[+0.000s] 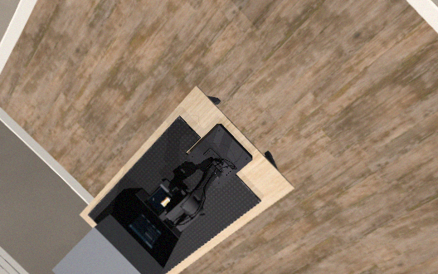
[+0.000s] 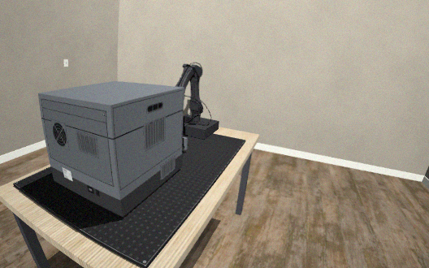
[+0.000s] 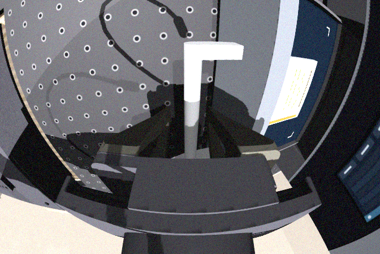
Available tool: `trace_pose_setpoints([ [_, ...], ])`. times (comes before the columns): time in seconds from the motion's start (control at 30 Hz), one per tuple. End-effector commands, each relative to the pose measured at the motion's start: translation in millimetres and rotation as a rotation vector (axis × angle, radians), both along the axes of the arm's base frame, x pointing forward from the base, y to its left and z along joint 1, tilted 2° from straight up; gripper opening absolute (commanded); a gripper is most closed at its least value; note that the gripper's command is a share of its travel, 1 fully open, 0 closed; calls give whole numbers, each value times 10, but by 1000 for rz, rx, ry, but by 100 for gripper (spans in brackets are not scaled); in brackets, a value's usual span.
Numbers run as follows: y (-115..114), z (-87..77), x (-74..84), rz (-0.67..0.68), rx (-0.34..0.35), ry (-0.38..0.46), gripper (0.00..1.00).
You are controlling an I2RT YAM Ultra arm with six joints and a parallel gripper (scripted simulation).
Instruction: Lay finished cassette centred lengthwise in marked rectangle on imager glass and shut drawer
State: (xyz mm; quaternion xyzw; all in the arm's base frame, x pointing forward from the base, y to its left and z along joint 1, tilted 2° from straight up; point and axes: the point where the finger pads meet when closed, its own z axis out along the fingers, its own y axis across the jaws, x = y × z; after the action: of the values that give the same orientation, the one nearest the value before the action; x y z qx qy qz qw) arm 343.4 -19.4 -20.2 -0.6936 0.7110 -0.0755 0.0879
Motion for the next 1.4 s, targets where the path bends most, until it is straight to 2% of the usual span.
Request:
trace_pose_setpoints([
  [0.0, 3, 54, 51, -6, 5, -22, 0],
  [0.13, 52, 62, 1, -3, 16, -12, 0],
  [0.7, 53, 61, 0, -3, 16, -12, 0],
  [0.83, 26, 66, 77, -12, 12, -163, 0],
  [0.9, 31, 66, 104, -10, 12, -163, 0],
  [0.93, 37, -54, 67, -10, 14, -127, 0],
  [1.03, 38, -41, 100, -9, 14, -132, 0],
  [1.07, 30, 66, 263, -8, 12, -170, 0],
  [1.37, 41, 62, 383, -4, 12, -170, 0],
])
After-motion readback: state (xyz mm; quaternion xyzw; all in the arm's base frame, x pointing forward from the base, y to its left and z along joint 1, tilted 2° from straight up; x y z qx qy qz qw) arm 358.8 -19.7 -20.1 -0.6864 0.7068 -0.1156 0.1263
